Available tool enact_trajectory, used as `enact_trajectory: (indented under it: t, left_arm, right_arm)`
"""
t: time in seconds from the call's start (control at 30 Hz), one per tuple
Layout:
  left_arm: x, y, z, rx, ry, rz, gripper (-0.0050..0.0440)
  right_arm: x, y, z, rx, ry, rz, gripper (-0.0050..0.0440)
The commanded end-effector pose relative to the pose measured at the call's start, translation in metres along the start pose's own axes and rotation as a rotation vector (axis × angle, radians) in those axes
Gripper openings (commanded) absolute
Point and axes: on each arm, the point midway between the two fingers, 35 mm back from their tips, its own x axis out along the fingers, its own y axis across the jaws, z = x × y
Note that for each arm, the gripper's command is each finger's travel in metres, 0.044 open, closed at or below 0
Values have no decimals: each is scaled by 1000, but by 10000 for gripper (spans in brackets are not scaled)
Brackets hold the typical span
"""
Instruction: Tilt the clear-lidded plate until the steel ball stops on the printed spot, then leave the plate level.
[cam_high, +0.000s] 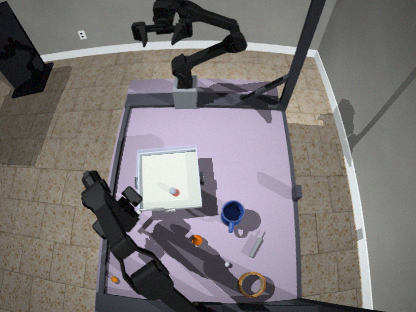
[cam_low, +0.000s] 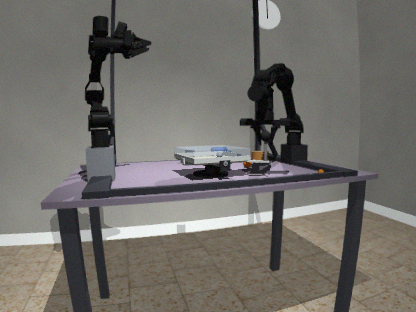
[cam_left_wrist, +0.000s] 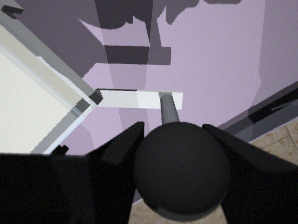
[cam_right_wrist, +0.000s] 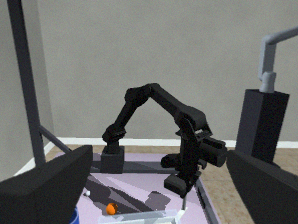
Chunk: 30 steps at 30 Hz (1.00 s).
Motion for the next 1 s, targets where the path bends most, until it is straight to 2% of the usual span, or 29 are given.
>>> enact_trajectory:
  t: [0.0,0.57,0.6,0.97]
  left_arm:
    - [-10,3,-9,6,41,12,-50]
    - [-12,5,-10,6,41,11,-50]
    - [-23,5,-6,3,63,16,-50]
    - [-25,6,-3,3,62,18,-50]
  right_arm:
    - [0,1,6,-20,-3,3,400]
    - [0,1,6,-20,-3,3,400]
    - [0,1,6,-20,-3,3,400]
    - [0,1,6,-20,-3,3,400]
